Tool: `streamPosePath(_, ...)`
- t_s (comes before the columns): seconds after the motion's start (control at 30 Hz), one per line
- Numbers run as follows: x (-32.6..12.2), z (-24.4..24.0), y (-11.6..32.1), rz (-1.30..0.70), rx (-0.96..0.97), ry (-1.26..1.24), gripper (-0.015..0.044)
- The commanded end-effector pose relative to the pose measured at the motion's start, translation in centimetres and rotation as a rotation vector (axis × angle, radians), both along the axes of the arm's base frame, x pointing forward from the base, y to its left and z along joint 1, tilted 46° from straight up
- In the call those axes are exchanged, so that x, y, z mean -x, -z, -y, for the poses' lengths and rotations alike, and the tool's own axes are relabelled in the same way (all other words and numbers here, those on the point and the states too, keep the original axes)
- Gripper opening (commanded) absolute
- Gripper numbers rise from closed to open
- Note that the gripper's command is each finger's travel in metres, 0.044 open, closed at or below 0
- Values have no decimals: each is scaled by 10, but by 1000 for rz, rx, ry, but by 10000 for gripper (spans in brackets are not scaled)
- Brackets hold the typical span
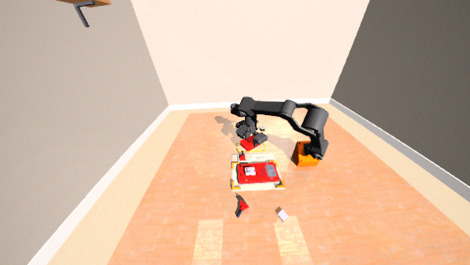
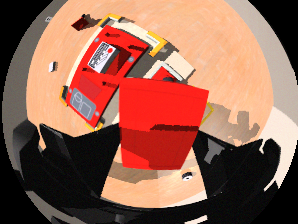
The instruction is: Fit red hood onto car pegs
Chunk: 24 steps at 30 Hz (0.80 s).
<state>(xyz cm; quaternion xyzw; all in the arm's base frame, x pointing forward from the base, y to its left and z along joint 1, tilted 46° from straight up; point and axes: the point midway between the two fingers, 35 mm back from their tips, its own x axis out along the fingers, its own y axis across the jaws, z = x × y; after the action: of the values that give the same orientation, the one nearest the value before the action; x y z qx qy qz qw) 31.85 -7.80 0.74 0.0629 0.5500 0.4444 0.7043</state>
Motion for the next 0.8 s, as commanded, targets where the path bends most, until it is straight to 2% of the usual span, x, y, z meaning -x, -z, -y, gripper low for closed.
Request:
streamPosePath(0.0,-5,-9,-11,-41,-1,45,0)
streamPosePath(0.77,-15,-74,-76,-331,-2,319,0)
